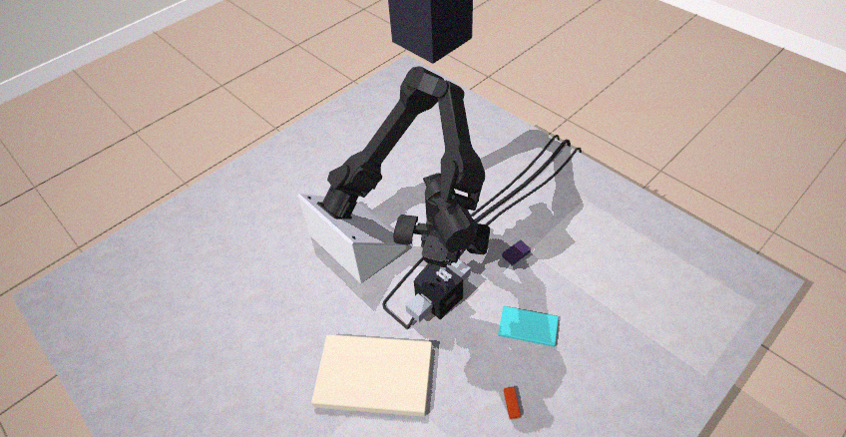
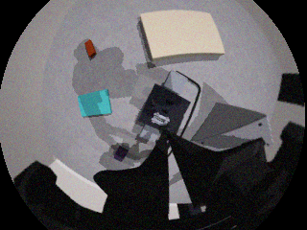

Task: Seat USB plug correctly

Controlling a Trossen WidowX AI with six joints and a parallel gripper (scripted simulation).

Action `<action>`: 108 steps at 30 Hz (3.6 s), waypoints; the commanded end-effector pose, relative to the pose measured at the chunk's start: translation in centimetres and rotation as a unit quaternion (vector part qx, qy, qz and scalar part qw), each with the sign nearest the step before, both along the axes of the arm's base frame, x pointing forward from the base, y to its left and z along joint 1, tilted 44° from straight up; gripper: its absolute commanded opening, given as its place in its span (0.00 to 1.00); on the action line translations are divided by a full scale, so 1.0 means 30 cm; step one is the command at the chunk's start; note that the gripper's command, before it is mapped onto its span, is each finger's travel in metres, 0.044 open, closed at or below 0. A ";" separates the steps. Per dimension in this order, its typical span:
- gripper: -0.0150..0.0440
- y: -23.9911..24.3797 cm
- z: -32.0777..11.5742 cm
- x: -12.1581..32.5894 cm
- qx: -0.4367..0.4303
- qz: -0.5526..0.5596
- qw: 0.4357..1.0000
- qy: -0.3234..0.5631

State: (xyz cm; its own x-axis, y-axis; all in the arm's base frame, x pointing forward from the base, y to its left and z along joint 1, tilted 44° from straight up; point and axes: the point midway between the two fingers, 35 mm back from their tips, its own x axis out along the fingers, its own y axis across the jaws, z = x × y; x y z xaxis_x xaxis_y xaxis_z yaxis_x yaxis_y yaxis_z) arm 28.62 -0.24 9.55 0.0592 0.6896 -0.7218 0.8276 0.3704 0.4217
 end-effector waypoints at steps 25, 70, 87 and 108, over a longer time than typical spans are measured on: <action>0.25 0.000 -0.001 0.000 0.017 -0.207 0.958 0.198; 0.25 0.010 -0.011 0.004 0.017 -0.206 0.959 0.196; 0.25 0.015 -0.015 0.005 0.017 -0.206 0.959 0.196; 0.25 0.021 -0.021 0.006 0.017 -0.206 0.959 0.196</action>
